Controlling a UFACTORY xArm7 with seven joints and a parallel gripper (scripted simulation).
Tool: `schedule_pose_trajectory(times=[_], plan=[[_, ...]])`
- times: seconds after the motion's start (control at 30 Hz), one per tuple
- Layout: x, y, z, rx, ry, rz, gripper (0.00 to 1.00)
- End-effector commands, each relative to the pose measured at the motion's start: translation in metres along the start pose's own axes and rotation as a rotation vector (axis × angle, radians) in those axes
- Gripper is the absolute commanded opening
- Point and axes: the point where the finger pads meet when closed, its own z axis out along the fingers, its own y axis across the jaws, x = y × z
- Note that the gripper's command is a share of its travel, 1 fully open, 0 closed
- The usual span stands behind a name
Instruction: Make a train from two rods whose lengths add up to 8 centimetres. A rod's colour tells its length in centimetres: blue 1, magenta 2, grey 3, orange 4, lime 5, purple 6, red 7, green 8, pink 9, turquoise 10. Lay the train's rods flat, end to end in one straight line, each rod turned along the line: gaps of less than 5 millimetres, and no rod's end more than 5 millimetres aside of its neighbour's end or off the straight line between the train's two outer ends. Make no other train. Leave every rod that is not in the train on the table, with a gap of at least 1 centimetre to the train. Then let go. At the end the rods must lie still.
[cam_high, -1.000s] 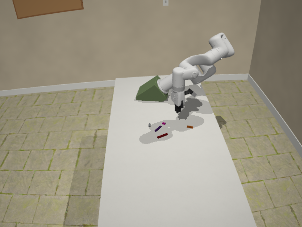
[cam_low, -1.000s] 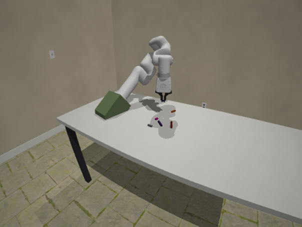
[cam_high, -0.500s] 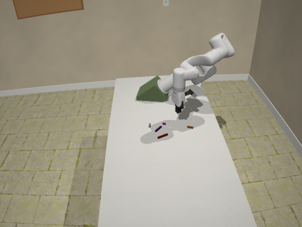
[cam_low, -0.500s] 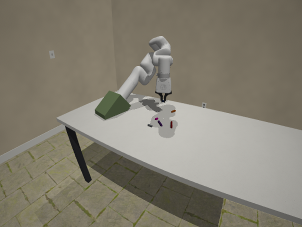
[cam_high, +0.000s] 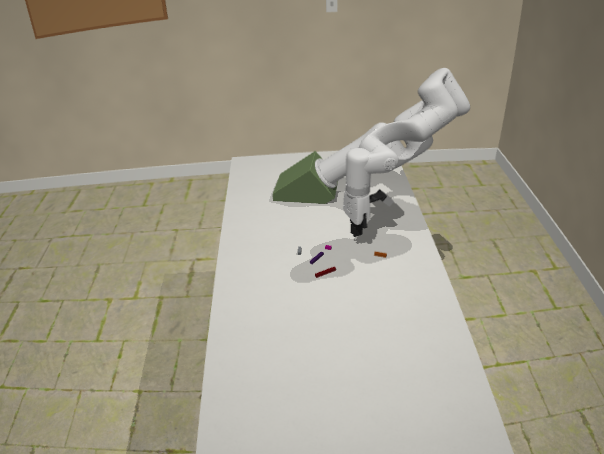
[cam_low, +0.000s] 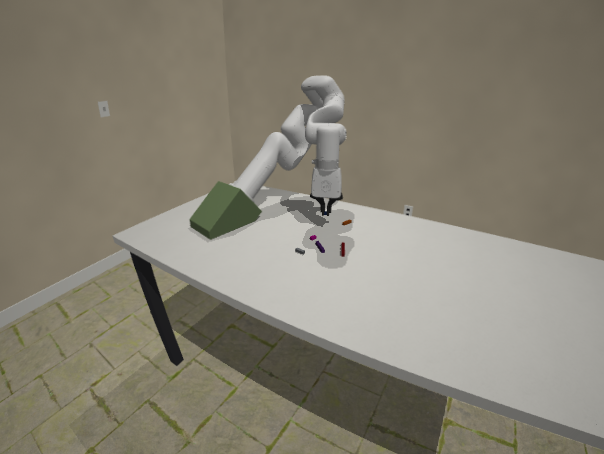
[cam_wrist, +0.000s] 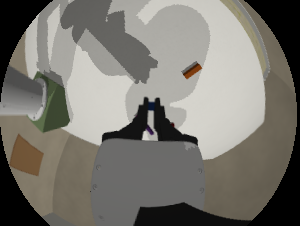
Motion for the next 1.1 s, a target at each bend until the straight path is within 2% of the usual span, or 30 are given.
schedule_pose_trajectory(times=[0.0, 0.37, 1.07], plan=[[-0.002, 0.002, 0.021, -0.005, -0.003, -0.001, 0.04], [-0.002, 0.002, 0.040, -0.005, -0.003, -0.001, 0.04], [-0.002, 0.002, 0.040, -0.005, -0.003, -0.001, 0.04]])
